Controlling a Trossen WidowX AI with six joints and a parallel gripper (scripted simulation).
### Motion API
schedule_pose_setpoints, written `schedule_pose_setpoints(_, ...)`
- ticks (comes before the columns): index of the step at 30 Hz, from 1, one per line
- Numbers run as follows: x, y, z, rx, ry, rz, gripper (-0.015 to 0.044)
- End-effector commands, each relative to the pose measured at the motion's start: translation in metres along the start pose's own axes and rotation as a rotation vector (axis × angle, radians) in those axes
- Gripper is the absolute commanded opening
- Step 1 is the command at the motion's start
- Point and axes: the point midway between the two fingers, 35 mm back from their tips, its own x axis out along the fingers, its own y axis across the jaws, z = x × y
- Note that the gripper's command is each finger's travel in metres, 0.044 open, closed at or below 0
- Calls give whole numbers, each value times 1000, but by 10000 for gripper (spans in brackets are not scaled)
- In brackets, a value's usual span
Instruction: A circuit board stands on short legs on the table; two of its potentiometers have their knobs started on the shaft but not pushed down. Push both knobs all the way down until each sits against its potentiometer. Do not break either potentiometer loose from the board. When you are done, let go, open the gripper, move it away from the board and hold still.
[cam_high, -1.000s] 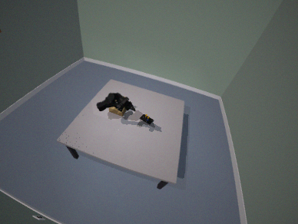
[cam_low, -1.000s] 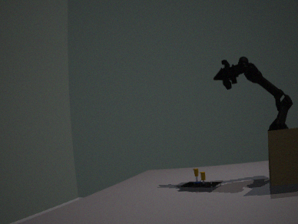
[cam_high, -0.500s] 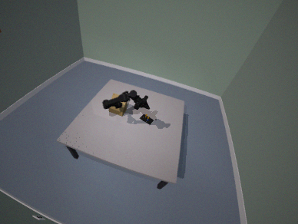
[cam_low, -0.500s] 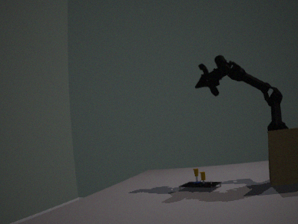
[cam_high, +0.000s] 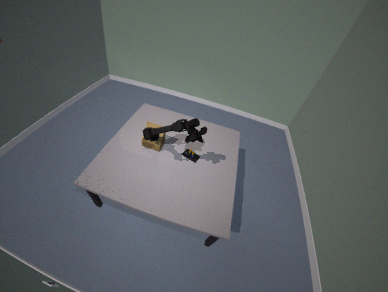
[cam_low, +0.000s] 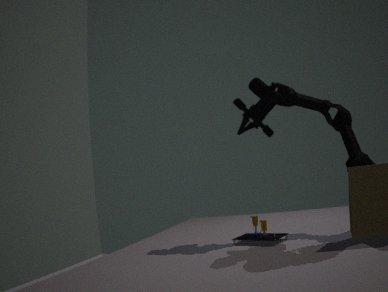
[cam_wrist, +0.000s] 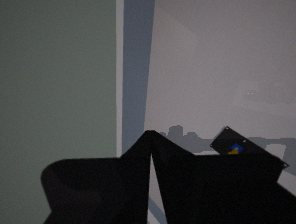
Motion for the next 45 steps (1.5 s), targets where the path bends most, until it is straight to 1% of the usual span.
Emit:
schedule_pose_setpoints(1, 23, -16, -28, -77, 39, -84, 0)
schedule_pose_setpoints(9, 63, -61, -82, -249, 120, -274, 0)
schedule_pose_setpoints(16, 88, -108, -122, -394, 193, -446, 0)
schedule_pose_setpoints(23, 104, -160, -155, -534, 267, -623, 0)
schedule_pose_setpoints(30, 111, -213, -180, -668, 339, -801, 0)
schedule_pose_setpoints(34, 111, -218, -182, -681, 346, -818, 0)
schedule_pose_setpoints(38, 124, -233, -182, -681, 346, -818, 0)
schedule_pose_setpoints(45, 125, -234, -182, -681, 346, -818, 0)
